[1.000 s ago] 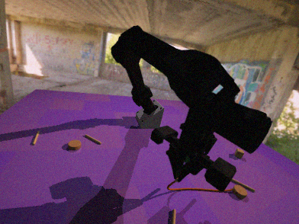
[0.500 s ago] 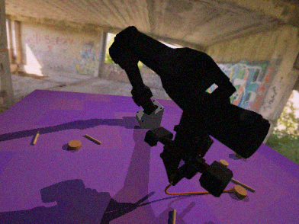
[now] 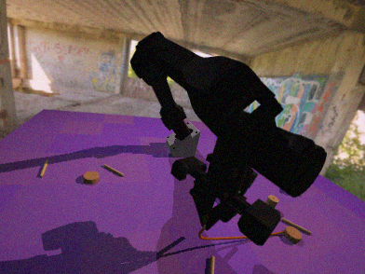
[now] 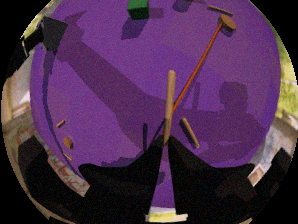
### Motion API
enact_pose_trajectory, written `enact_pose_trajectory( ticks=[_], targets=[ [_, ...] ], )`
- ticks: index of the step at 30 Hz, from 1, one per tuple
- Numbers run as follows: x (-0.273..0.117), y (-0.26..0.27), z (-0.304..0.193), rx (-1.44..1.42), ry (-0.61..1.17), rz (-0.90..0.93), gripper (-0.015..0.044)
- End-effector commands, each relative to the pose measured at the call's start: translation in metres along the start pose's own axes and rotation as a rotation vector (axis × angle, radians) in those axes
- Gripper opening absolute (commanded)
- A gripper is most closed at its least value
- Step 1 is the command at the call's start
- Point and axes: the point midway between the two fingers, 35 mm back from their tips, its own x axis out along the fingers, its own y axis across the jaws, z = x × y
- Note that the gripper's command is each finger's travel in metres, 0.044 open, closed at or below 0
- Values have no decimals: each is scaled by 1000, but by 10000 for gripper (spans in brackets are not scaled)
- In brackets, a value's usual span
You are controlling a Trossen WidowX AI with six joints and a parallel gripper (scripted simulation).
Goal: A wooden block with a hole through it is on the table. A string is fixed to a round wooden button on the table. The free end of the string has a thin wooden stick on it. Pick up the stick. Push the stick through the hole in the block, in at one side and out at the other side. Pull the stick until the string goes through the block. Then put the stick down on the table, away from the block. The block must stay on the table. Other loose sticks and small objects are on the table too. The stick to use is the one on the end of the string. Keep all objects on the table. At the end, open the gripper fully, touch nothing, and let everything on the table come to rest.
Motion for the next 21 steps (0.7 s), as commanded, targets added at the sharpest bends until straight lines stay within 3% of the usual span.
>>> enact_pose_trajectory(
  ticks=[1,21],
  targets=[
    [3,3,1,-8,4,2,0],
    [19,18,9,-8,4,3,0]
  ],
)
